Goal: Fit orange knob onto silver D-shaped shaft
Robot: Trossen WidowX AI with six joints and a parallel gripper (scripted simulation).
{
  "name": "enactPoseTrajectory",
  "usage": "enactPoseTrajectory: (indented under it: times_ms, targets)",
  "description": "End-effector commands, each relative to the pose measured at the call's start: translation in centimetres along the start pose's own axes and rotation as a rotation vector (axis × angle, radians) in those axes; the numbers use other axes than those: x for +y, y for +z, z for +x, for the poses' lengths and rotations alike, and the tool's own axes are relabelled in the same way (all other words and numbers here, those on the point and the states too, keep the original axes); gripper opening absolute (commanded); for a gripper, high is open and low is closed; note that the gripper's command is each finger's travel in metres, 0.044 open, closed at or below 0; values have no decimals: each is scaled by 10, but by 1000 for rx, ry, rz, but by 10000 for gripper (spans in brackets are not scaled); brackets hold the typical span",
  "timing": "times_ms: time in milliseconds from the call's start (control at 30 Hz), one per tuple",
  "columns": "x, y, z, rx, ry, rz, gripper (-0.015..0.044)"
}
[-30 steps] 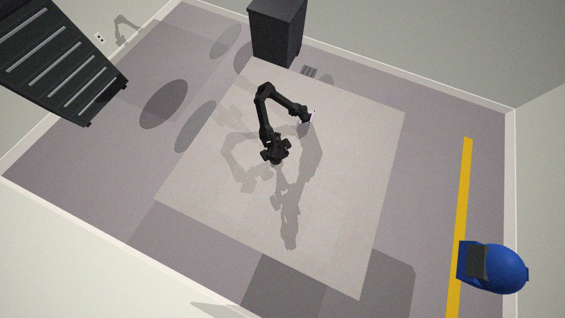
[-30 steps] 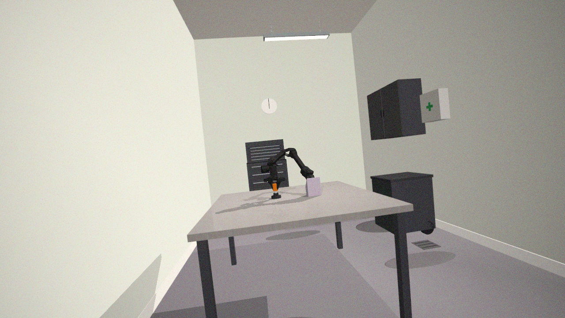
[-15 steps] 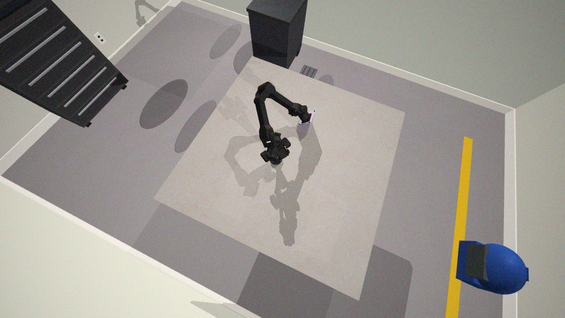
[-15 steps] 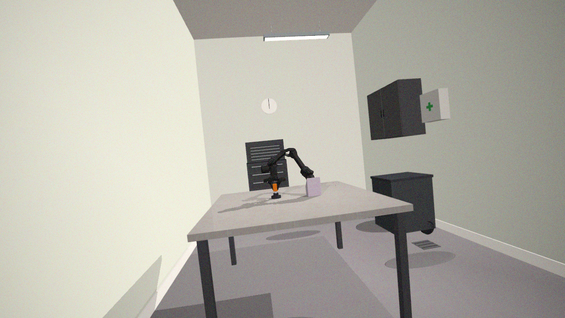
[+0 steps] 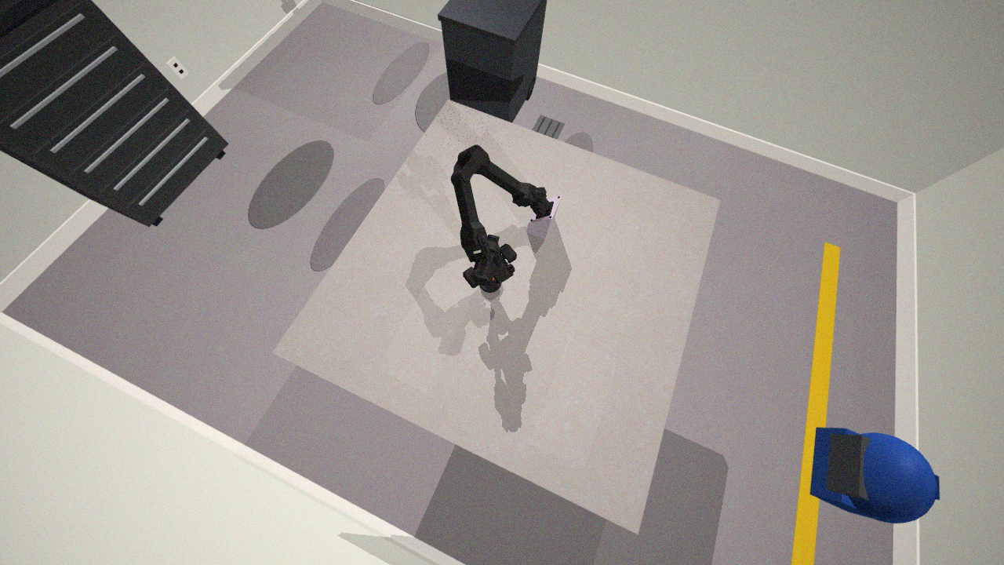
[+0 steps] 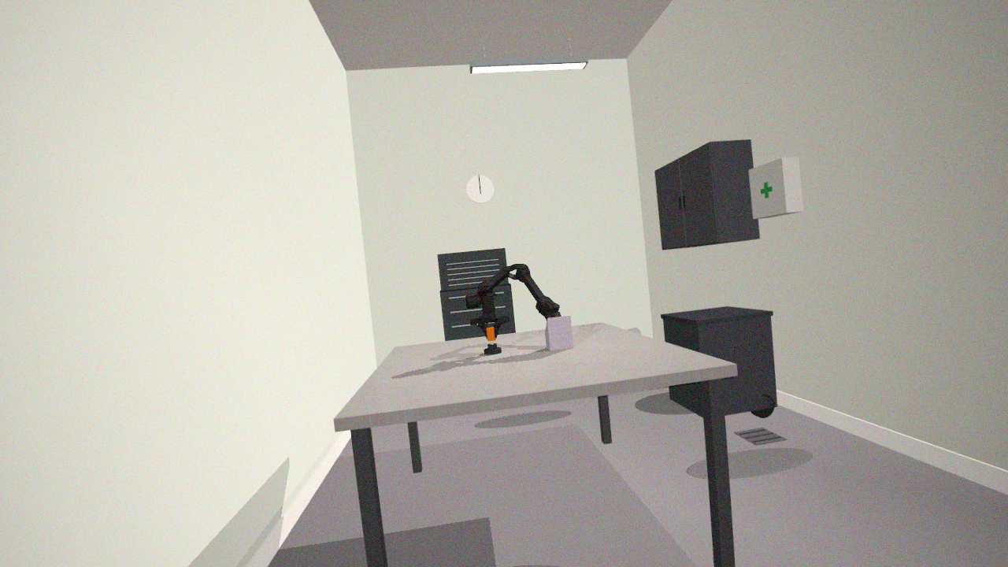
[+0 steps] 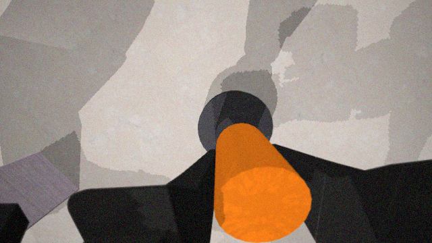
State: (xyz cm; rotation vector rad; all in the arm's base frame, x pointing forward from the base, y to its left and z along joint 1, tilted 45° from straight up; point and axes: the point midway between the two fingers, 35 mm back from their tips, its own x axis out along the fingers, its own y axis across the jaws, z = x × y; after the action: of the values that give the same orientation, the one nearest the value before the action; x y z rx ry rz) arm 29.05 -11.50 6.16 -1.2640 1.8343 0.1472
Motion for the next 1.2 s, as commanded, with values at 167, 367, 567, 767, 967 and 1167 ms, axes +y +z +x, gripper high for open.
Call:
enactPoseTrajectory:
  times_ms: [167, 367, 567, 767, 967, 1167]
  targets:
    - [-3, 2, -2, -3, -4, -207, 0]
    - [-2, 1, 0, -2, -4, -207, 0]
    - [-1, 1, 0, -2, -4, -207, 0]
    - [-1, 0, 2, -2, -4, -207, 0]
    - [-1, 1, 2, -2, -4, -207, 0]
    - [-1, 2, -2, -3, -4, -207, 0]
